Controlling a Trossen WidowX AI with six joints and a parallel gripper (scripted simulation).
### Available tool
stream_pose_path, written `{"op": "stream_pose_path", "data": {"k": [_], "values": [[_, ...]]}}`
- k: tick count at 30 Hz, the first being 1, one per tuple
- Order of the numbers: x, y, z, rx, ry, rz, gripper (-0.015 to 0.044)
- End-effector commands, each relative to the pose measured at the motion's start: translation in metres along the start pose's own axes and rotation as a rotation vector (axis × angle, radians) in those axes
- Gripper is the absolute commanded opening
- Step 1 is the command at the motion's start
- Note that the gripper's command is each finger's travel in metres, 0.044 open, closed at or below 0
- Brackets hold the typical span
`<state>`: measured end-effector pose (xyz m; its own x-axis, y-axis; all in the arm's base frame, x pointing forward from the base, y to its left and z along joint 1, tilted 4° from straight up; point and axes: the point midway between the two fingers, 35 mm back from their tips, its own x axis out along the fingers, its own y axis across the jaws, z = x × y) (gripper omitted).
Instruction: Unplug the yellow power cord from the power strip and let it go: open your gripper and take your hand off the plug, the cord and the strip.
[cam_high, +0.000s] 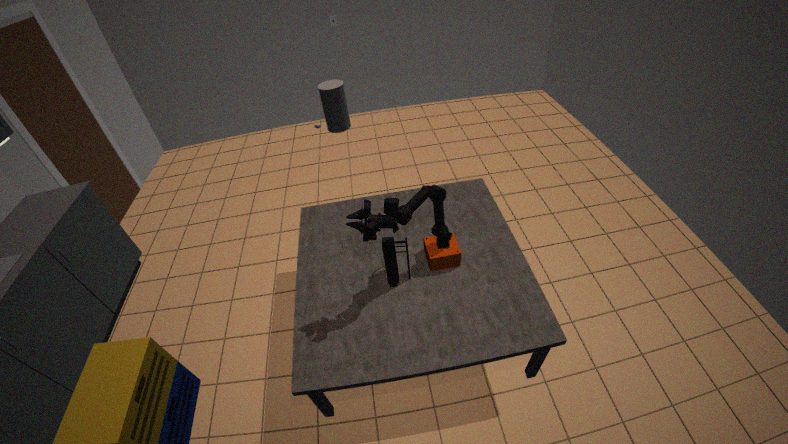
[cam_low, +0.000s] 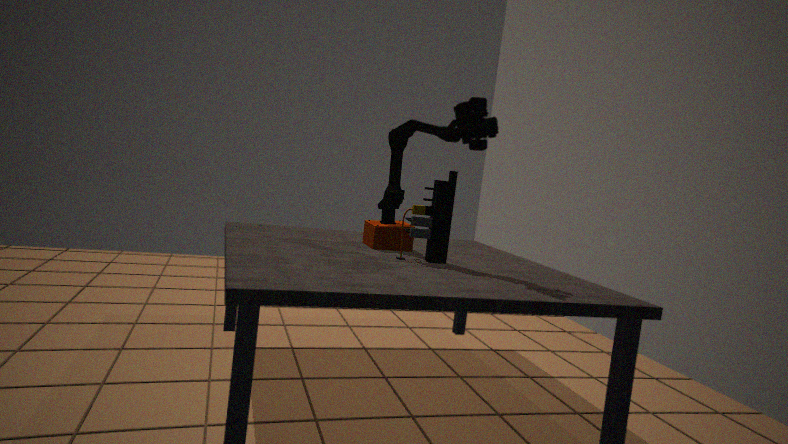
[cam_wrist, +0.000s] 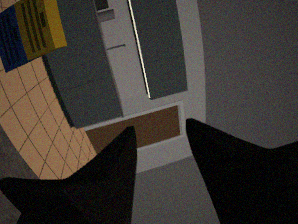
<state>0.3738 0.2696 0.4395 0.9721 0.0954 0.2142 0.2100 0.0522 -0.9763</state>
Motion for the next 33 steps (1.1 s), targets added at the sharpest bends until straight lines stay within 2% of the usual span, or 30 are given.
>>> {"op": "stream_pose_path", "data": {"k": [1, 9, 18, 25, 33], "values": [[0.017, 0.068, -0.032, 0.411, 0.037, 0.254, 0.0160], [0.017, 0.112, -0.060, 0.695, 0.162, 0.416, 0.0160], [0.003, 0.159, -0.098, 1.006, 0.398, 0.573, 0.0160], [-0.019, 0.192, -0.131, 1.258, 0.668, 0.655, 0.0160], [-0.056, 0.224, -0.168, 1.566, 1.088, 0.649, 0.0160]]}}
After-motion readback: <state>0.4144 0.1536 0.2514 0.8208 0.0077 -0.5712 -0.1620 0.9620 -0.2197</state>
